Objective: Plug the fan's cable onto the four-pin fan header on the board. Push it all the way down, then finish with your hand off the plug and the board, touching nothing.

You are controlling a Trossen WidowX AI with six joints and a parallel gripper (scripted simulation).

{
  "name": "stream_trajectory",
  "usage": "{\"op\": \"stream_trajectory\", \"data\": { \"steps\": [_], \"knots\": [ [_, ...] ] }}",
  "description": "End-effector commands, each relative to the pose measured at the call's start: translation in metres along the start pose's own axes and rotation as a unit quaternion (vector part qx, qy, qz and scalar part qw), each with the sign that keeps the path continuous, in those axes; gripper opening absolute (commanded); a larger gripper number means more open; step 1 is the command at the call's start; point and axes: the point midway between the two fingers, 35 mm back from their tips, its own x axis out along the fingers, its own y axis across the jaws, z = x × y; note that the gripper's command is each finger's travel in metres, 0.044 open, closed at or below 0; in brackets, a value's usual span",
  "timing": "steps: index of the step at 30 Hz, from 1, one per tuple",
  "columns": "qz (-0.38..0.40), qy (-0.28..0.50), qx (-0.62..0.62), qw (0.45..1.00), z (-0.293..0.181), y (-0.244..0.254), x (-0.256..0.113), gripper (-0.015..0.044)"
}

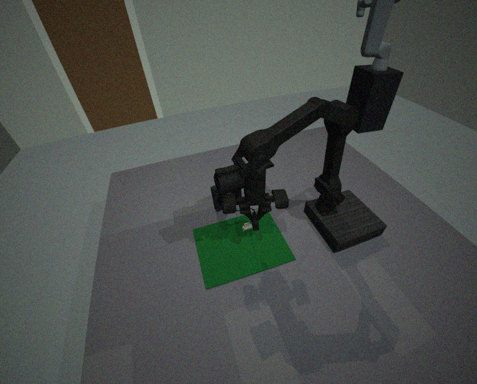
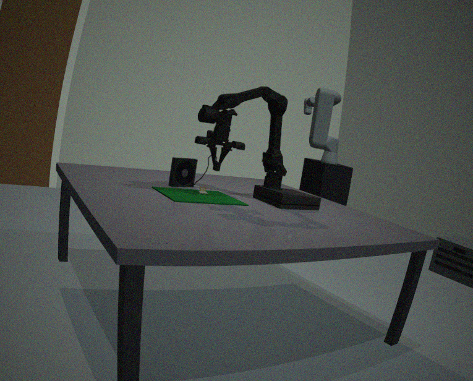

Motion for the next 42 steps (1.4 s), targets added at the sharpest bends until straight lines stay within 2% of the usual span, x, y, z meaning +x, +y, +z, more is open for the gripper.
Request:
{"op": "stream_trajectory", "data": {
  "steps": [1, 23, 32, 42],
  "knots": [
    [-0.001, 0.0, -0.052, 0.999, 0.003, 0.014, -0.001, 0.0],
    [0.001, -0.001, -0.292, 0.956, 0.025, 0.083, 0.003, 0.0],
    [-0.001, -0.005, -0.299, 0.954, 0.026, 0.084, 0.004, 0.0],
    [-0.023, -0.068, -0.285, 0.956, 0.029, 0.08, 0.018, 0.0]
  ]
}}
